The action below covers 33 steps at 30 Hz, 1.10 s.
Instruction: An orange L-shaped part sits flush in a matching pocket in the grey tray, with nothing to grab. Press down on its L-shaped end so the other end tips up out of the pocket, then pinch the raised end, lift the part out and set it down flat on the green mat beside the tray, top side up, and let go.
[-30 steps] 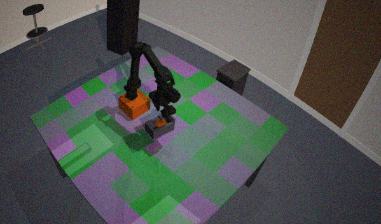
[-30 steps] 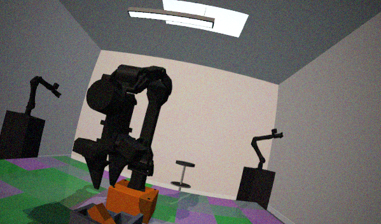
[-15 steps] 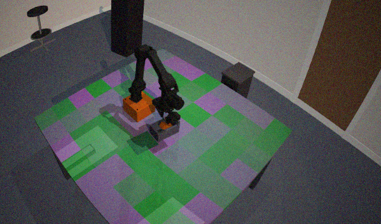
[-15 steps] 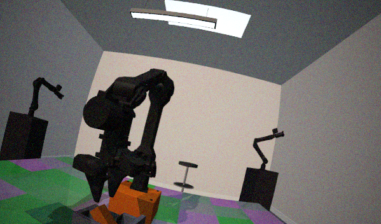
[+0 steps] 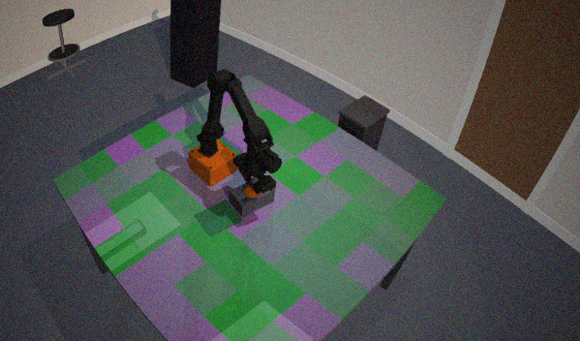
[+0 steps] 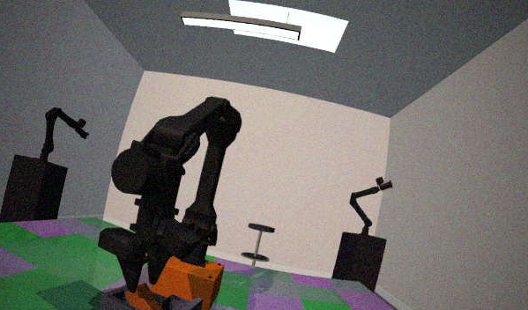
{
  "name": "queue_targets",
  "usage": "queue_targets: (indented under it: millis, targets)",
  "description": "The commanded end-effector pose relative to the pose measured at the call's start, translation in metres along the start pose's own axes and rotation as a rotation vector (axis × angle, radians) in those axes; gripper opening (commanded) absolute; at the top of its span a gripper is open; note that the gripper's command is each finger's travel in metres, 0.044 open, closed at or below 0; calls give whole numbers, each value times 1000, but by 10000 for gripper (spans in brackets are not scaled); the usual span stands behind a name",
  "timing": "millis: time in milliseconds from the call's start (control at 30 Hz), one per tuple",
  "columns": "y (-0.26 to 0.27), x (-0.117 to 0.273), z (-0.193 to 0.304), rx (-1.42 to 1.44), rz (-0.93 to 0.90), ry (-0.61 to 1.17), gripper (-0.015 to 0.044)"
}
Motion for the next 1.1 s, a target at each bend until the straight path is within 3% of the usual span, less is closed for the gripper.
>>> queue_targets:
  millis: [0,600,733,1067]
  targets:
    - [2,-11,1,3,-12,3,280]
    - [4,-31,1,3,-13,3,280]
    - [2,-27,0,4,-4,1,175]
    - [2,-27,0,4,-4,1,108]
Point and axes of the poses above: the point midway between the two fingers, 35 mm back from their tips, its own x axis back along the fingers, its own y axis across the jaws, z = x × y, the point moved 3 cm from there along x, back along the fingers, and after that the axes turned 12 degrees about -x, right-handed, at the moved point
